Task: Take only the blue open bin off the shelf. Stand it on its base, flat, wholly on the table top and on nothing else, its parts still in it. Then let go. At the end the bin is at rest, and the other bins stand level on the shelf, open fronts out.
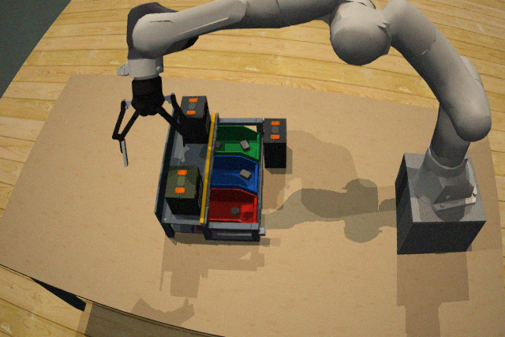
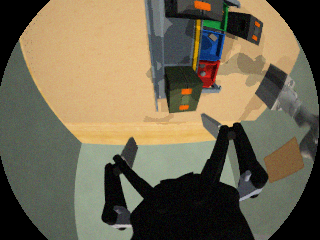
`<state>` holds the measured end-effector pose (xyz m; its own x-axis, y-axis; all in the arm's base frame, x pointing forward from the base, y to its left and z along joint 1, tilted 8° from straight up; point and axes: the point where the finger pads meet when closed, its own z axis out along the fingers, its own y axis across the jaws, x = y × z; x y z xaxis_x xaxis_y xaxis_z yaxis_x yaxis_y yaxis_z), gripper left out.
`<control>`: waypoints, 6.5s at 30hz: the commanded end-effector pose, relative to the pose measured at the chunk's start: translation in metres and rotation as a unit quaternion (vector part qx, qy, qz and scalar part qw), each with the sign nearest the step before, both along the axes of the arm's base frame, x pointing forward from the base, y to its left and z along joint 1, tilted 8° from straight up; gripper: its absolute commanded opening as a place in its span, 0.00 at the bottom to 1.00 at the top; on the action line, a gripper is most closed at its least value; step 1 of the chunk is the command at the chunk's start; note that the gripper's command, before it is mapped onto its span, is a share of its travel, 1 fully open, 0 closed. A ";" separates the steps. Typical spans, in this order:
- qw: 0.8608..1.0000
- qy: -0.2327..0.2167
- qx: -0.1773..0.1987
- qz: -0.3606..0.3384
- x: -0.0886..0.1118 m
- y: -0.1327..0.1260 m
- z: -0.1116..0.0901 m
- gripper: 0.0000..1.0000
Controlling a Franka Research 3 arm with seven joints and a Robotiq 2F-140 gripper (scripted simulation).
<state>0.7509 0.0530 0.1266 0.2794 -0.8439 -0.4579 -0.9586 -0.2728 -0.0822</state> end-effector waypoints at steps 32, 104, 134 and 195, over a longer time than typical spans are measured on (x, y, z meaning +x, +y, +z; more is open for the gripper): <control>1.000 0.000 0.000 0.000 0.000 0.000 0.000 1.00; 1.000 0.007 -0.001 -0.003 -0.076 -0.001 0.017 0.57; 1.000 0.000 0.000 0.000 -0.159 -0.005 0.016 0.57; 1.000 0.000 0.000 0.000 -0.303 -0.014 0.018 0.57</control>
<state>0.4448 0.0394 0.1445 0.2726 -0.8459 -0.4584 -0.9603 -0.2687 -0.0753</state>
